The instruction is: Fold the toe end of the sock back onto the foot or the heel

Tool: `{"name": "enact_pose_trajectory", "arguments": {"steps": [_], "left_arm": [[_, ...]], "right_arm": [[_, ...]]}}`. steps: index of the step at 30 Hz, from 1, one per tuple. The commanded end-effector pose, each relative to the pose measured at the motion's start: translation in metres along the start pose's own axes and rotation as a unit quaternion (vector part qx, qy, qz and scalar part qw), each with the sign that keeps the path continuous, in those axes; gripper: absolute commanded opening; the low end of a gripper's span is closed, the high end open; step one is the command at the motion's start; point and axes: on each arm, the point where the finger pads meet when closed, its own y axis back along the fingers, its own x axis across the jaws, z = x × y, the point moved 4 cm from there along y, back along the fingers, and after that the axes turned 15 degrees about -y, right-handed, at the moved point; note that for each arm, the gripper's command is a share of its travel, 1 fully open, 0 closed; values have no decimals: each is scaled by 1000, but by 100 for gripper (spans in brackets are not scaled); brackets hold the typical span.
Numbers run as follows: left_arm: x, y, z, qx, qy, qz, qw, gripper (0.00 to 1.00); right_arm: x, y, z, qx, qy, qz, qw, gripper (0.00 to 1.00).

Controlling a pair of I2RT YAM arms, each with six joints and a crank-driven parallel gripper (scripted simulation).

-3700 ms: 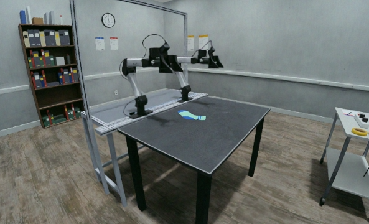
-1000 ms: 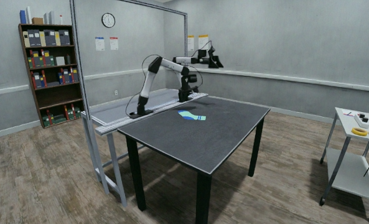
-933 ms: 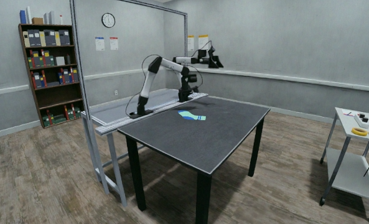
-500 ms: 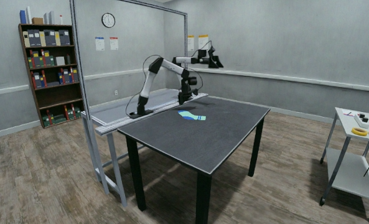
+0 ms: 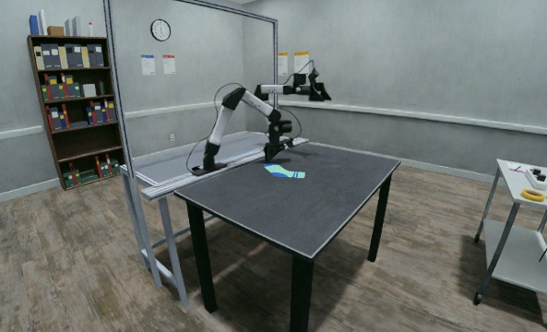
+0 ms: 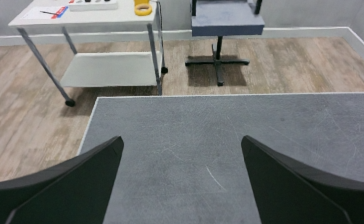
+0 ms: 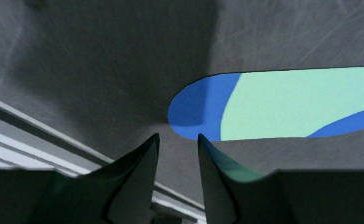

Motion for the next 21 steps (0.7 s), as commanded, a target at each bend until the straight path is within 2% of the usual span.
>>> {"name": "enact_pose_trajectory", "arguments": {"steps": [1,3,4,8,10,21], "left_arm": [[3,1,5,-7,1,4,1000,100],[3,1,5,-7,1,4,1000,100],[3,1,5,-7,1,4,1000,100],[3,1,5,-7,1,4,1000,100],[3,1,5,-7,1,4,1000,100],[3,1,5,-7,1,4,1000,100]], "right_arm": [[4,0,13,-20,-1,0,1000,34],[2,3,9,-19,2,-1,1000,34],[2,-11,3,-4,3,-4,1000,34],[1,-4,6,-19,-1,2,1000,34],[0,-15,4,-6,0,-4,1000,34],[1,-25,4,-9,-1,-4,1000,34]]}}
